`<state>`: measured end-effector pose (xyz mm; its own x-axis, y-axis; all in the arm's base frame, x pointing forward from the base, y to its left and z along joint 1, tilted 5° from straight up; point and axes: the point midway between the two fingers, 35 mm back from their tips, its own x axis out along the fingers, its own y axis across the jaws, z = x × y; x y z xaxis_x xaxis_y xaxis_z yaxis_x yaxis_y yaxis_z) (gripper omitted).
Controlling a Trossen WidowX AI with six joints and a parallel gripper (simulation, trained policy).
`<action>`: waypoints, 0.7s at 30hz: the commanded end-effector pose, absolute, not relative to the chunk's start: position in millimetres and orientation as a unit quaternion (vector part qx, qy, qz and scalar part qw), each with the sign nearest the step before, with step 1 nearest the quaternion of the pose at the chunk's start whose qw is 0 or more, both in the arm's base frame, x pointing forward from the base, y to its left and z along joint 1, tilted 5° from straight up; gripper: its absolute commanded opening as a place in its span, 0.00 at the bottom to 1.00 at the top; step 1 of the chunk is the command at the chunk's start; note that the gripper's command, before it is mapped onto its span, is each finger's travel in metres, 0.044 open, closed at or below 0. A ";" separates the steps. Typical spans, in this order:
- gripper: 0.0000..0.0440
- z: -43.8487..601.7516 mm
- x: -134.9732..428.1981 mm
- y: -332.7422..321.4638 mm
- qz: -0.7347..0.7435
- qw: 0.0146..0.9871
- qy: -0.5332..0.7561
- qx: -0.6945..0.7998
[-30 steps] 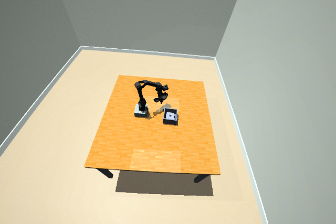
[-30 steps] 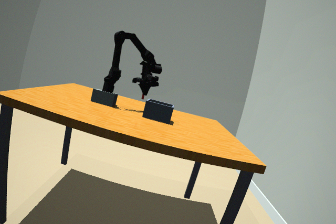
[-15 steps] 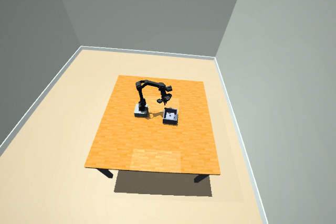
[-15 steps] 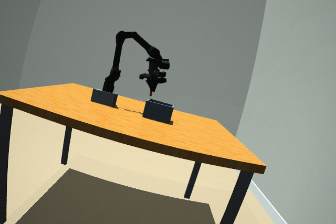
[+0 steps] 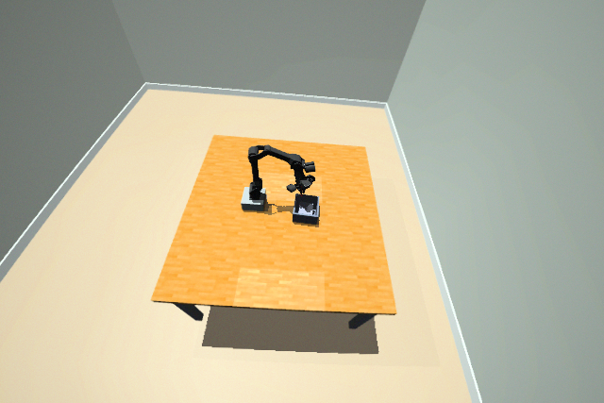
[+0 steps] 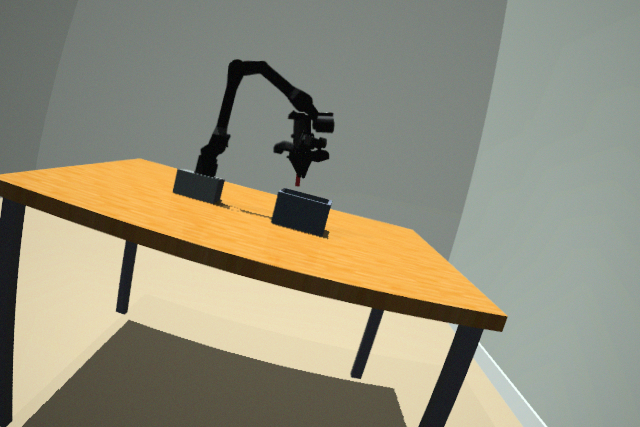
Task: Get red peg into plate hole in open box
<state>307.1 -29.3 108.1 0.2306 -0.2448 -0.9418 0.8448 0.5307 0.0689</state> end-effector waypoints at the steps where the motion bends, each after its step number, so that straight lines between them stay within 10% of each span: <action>1: 0.00 105.5 316.6 -43.4 -0.382 0.720 0.487 0.313; 21: 0.03 60.1 341.8 -85.8 -0.396 0.688 0.503 0.340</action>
